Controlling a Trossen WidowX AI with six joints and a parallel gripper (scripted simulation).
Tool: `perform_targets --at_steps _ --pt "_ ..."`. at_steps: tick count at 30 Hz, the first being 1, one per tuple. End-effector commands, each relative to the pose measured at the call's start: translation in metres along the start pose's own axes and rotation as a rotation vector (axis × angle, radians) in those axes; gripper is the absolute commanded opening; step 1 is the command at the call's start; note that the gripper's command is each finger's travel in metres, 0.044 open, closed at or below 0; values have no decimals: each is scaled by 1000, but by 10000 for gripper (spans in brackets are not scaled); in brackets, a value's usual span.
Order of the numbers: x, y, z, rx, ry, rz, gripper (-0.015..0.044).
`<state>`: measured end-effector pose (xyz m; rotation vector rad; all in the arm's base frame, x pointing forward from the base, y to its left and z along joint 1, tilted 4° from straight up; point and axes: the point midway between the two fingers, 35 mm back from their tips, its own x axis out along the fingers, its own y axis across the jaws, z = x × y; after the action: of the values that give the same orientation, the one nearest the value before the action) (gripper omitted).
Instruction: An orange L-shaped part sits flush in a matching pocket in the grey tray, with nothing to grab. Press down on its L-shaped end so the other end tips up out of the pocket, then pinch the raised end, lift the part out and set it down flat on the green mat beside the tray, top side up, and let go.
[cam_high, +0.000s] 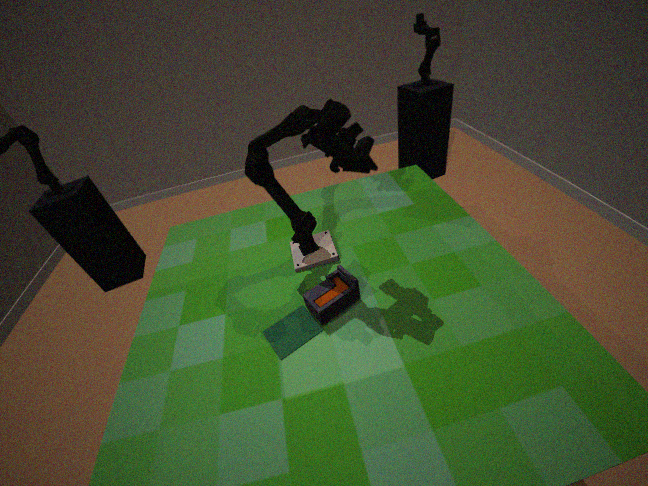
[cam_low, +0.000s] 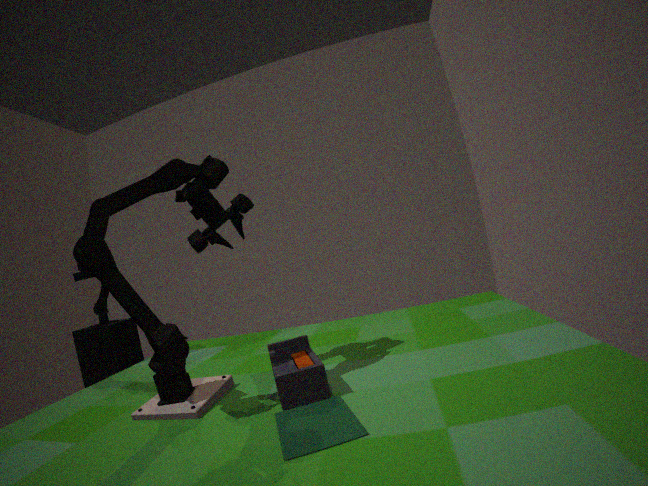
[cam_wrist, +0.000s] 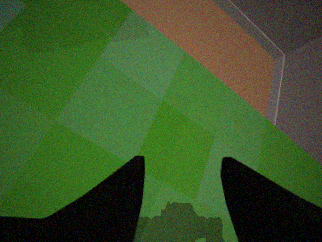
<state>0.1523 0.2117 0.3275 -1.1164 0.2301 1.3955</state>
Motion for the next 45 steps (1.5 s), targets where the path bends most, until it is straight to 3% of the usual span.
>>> perform_targets --at_steps 1,14,22,31,45 --pt "31 -14 -68 438 244 27 180" --pt "48 15 -251 1615 922 -119 180" --pt "49 17 -255 1629 931 -123 180" --pt "96 52 -293 1629 932 -123 180" --pt "105 58 -300 1629 932 -123 180"
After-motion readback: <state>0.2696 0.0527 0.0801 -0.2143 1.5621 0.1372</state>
